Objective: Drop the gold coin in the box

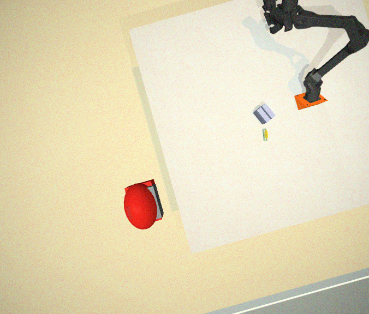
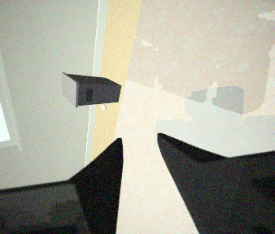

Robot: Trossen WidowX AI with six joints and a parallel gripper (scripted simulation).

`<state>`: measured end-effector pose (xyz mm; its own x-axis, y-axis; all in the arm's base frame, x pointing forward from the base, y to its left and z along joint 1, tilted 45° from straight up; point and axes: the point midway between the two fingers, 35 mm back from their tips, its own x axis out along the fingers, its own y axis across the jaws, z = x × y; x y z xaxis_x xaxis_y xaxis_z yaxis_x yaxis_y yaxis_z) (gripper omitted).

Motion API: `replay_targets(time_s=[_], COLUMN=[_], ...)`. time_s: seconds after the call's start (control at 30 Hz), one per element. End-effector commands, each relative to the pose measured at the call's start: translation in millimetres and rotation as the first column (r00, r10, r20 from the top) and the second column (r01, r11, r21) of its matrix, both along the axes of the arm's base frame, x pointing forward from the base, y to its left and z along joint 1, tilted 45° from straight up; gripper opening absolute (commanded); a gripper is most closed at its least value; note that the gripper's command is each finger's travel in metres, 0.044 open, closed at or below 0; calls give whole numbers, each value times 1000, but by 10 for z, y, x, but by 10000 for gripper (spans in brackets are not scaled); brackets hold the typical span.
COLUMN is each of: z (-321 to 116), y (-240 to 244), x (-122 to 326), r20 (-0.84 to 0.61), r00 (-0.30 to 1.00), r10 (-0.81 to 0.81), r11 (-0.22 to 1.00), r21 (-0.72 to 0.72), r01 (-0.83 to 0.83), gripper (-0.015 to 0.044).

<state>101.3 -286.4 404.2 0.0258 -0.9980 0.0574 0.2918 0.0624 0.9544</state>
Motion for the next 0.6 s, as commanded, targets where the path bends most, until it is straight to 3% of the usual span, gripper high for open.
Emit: replay_targets(time_s=[0.0, 0.27, 0.57], z=[-263, -1021, -1946], y=[-51, 177, 1010], x=[523, 1586, 2517], r20=[20, 35, -4], r00=[991, 945, 872], r10=[130, 324, 490], r11=[984, 860, 648], r21=[120, 405, 671], r01=[-132, -310, -361], gripper=[161, 161, 161])
